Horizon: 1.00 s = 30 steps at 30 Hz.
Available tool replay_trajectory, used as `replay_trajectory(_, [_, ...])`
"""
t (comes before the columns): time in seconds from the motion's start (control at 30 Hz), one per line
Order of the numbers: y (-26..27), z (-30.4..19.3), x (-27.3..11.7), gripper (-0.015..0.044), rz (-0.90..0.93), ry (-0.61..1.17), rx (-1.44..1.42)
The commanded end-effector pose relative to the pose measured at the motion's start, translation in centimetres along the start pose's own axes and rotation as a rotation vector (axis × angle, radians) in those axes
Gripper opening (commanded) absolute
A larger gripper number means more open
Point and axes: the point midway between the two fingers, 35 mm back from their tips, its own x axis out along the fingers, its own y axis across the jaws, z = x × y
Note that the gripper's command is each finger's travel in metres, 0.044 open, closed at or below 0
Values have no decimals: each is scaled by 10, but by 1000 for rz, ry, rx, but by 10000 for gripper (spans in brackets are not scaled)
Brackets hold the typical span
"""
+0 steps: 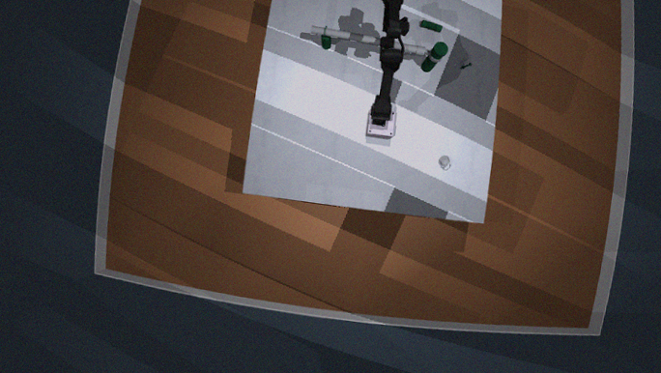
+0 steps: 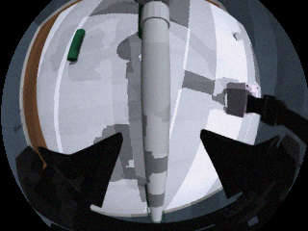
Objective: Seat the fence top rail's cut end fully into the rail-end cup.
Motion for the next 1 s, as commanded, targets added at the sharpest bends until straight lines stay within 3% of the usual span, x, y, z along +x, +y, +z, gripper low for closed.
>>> replay_trajectory(0.0, [-1,0,-25,440,5,-1,-11])
replay_trajectory(0.97, [-2,0,-32,440,3,-1,-13])
